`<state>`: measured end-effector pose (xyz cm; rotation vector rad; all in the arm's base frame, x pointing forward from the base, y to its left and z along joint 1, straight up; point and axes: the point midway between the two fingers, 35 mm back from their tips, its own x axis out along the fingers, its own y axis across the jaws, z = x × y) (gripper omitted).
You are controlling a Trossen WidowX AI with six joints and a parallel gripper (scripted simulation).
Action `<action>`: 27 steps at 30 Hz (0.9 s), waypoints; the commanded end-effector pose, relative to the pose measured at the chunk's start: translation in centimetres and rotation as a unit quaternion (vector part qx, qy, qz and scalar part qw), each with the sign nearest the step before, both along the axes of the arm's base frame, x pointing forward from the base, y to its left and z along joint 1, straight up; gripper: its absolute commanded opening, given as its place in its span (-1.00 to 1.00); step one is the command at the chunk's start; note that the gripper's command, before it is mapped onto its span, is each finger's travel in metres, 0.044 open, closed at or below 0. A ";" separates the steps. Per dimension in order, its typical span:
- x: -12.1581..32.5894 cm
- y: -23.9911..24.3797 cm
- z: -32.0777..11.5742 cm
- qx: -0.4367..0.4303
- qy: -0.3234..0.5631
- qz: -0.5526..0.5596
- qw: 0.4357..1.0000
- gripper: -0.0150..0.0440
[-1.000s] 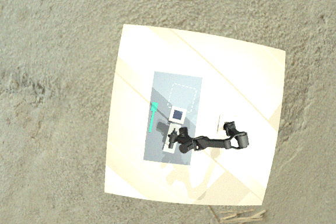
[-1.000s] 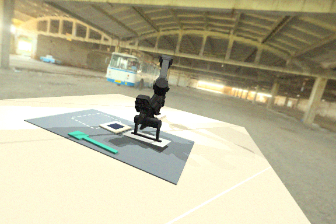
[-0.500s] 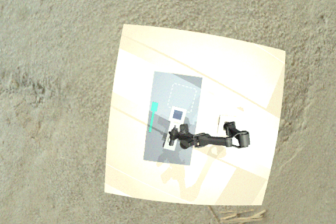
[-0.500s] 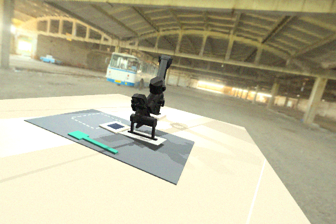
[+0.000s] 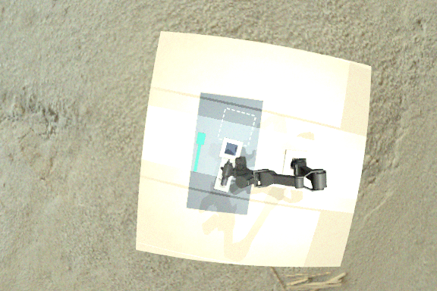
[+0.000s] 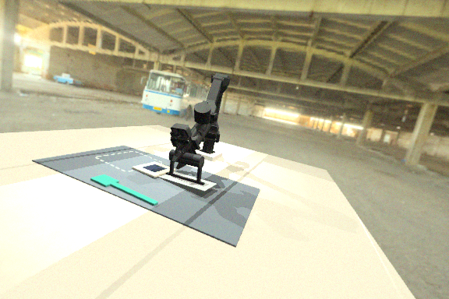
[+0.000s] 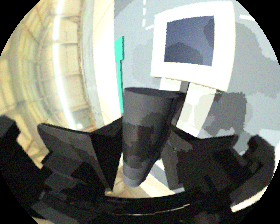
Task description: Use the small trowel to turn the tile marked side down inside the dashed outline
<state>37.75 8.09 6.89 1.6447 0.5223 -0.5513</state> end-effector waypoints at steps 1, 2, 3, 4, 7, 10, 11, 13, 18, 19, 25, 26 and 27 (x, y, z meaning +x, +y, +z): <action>-0.1 -0.7 0.0 -0.005 -0.001 -0.004 1.000 -0.49; -0.1 -0.6 0.1 -0.008 -0.001 -0.004 1.000 -0.49; -0.1 -0.6 0.2 -0.013 -0.001 -0.004 1.000 -0.49; -0.1 -0.5 0.3 -0.021 0.000 -0.005 1.000 -0.49; -0.1 -0.2 1.0 -0.049 0.002 -0.005 0.999 -0.49; -0.1 -0.4 1.5 -0.055 0.002 -0.005 0.998 -0.49; -0.1 -0.5 1.8 -0.055 0.002 -0.005 0.998 -0.49; -0.1 -0.7 2.2 -0.055 0.002 -0.005 0.998 -0.49; -0.2 -1.4 3.3 -0.056 0.002 -0.005 0.998 -0.49; -0.2 -1.5 3.5 -0.056 0.002 -0.005 0.998 -0.49; -0.3 -2.7 4.6 -0.056 0.002 -0.005 0.998 -0.49; -0.3 -2.9 4.7 -0.056 0.002 -0.005 0.998 -0.49; -0.3 -3.1 4.9 -0.056 0.002 -0.005 0.998 -0.49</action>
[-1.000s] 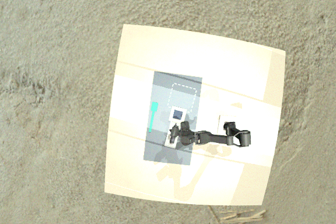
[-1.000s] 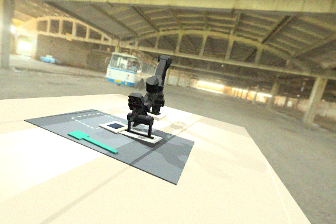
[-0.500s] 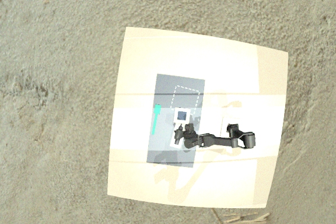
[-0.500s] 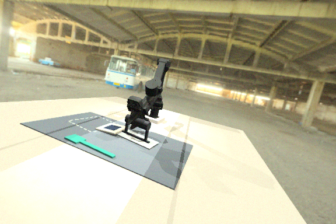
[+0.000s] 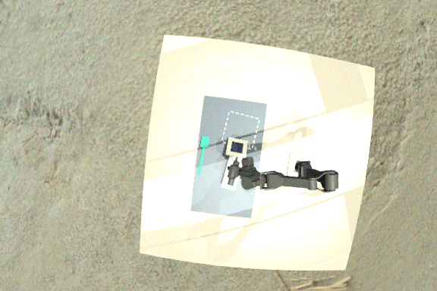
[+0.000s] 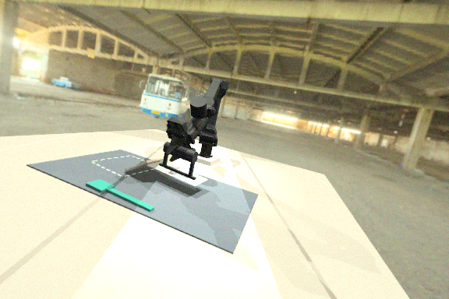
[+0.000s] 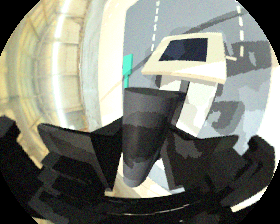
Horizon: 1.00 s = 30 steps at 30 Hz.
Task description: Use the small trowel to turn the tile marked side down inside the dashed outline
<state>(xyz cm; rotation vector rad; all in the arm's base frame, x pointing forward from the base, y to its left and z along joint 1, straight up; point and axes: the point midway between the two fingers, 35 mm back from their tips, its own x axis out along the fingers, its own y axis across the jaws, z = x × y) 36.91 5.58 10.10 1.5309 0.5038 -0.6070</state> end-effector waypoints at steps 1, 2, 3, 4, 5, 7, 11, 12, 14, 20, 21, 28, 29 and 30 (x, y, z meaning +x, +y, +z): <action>0.5 -0.8 1.8 0.000 -0.017 -0.001 1.000 -0.49; 0.5 -1.1 1.9 0.000 -0.017 -0.001 1.000 -0.49; 0.4 -1.3 2.0 0.000 -0.017 -0.001 1.000 -0.49; 0.4 -1.5 2.1 0.000 -0.017 -0.001 1.000 -0.49; 0.4 -1.8 2.2 0.000 -0.017 -0.001 1.000 -0.49; 0.4 -2.3 2.4 0.000 -0.017 -0.001 1.000 -0.49; 0.3 -3.3 2.6 -0.001 -0.017 -0.001 1.000 -0.49; 0.3 -3.6 2.6 -0.001 -0.017 -0.001 1.000 -0.49; 0.2 -4.1 2.6 -0.001 -0.017 -0.001 1.000 -0.49; 0.1 -5.6 2.5 -0.002 -0.017 -0.001 1.000 -0.49; 0.1 -5.9 2.4 -0.002 -0.017 -0.001 1.000 -0.49; 0.1 -6.7 2.1 -0.002 -0.017 -0.001 1.000 -0.49; 0.1 -6.7 2.1 -0.002 -0.017 -0.001 1.000 -0.49; 0.1 -6.7 2.1 -0.002 -0.017 -0.001 1.000 -0.49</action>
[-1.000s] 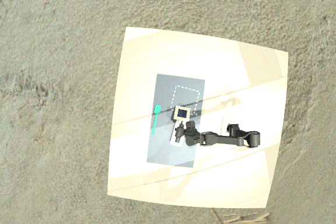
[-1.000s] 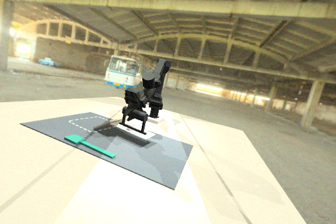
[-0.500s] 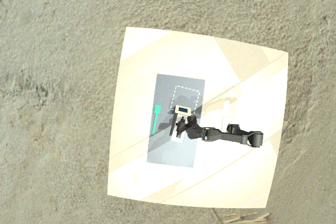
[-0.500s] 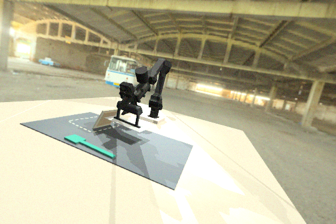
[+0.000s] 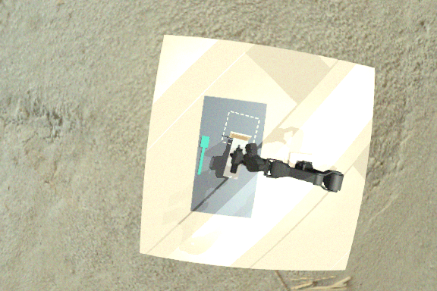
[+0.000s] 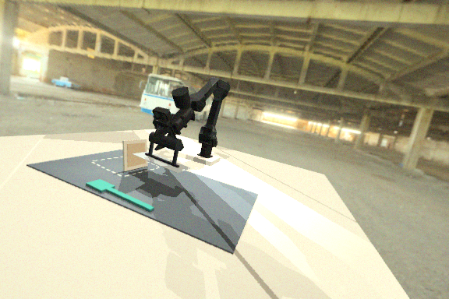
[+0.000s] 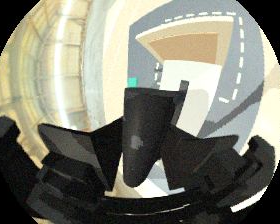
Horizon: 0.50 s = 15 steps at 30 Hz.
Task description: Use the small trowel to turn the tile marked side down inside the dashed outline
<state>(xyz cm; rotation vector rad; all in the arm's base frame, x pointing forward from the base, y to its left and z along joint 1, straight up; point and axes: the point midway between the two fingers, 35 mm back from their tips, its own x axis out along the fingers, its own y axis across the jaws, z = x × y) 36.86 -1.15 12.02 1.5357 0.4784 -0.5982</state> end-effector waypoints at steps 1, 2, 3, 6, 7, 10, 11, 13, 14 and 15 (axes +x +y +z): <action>0.1 0.0 0.2 0.000 -0.006 0.004 1.000 -0.49; 0.2 0.2 0.3 0.000 -0.006 0.004 1.000 -0.49; 0.2 0.4 0.4 0.000 -0.005 0.004 1.000 -0.49; 0.3 1.4 0.9 0.000 -0.005 0.004 1.000 -0.49; 0.4 1.7 1.1 0.001 -0.005 0.004 1.000 -0.49; 0.5 2.7 1.5 0.001 -0.004 0.004 1.000 -0.49; 0.5 3.0 1.7 0.001 -0.004 0.004 1.000 -0.49; 0.5 3.6 2.0 0.001 -0.005 0.004 1.000 -0.49; 0.5 3.9 2.2 0.002 -0.005 0.004 1.000 -0.49; 0.5 4.3 2.4 0.002 -0.005 0.004 1.000 -0.49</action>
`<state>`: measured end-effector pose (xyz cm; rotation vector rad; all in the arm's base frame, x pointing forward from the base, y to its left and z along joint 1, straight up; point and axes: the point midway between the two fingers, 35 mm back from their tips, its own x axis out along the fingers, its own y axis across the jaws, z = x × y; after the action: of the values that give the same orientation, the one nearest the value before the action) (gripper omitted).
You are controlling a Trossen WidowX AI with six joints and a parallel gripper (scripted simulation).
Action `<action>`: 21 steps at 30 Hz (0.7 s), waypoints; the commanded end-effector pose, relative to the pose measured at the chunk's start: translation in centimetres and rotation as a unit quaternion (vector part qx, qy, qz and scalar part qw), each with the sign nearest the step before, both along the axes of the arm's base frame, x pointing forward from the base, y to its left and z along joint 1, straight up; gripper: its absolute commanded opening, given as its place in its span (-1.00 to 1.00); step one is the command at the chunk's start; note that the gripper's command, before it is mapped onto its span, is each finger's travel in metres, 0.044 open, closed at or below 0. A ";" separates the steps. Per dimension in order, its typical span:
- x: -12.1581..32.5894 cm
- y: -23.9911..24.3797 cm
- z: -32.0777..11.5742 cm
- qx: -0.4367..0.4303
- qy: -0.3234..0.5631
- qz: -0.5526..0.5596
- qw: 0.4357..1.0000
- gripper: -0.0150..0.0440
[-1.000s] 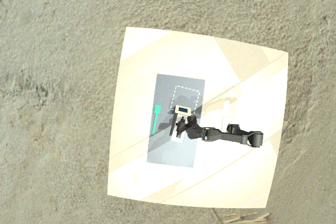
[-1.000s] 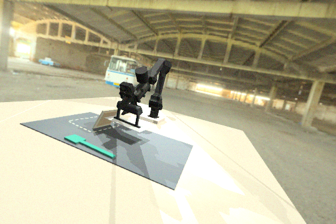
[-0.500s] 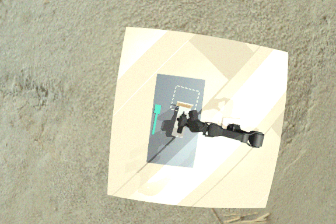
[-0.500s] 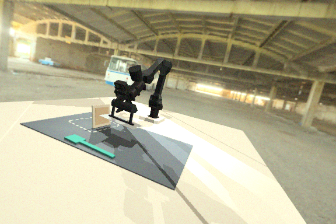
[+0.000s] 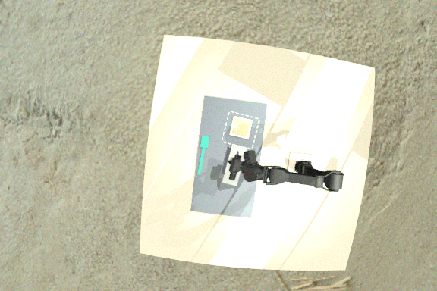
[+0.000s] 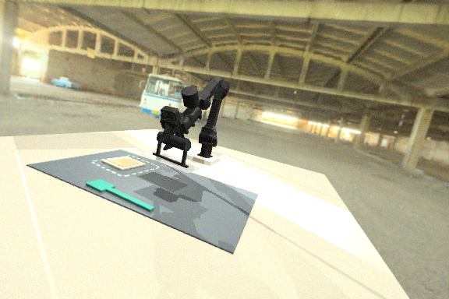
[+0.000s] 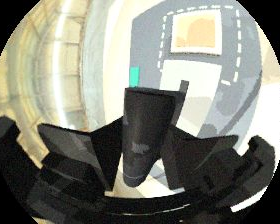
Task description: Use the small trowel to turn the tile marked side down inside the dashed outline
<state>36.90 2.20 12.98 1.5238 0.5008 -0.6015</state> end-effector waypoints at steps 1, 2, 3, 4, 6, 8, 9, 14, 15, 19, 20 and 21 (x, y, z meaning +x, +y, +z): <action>0.5 1.2 1.6 0.004 -0.014 -0.003 1.000 -0.49; 0.5 1.6 1.7 0.004 -0.014 -0.003 1.000 -0.49; 0.5 1.9 1.9 0.004 -0.014 -0.003 1.000 -0.49; 0.4 2.2 2.1 0.004 -0.014 -0.003 1.000 -0.49; 0.4 2.6 2.3 0.004 -0.015 -0.003 1.000 -0.49; 0.4 2.7 2.3 0.004 -0.015 -0.003 1.000 -0.49; 0.4 2.7 2.3 0.004 -0.015 -0.003 1.000 -0.49; 0.4 2.7 2.3 0.004 -0.015 -0.003 1.000 -0.49; 0.4 2.7 2.3 0.004 -0.015 -0.003 1.000 -0.49; 0.4 2.7 2.3 0.004 -0.015 -0.003 1.000 -0.49; 0.4 2.7 2.3 0.004 -0.015 -0.003 1.000 -0.49; 0.4 2.7 2.3 0.004 -0.015 -0.003 1.000 -0.49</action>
<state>36.97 4.84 14.61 1.5264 0.4949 -0.5927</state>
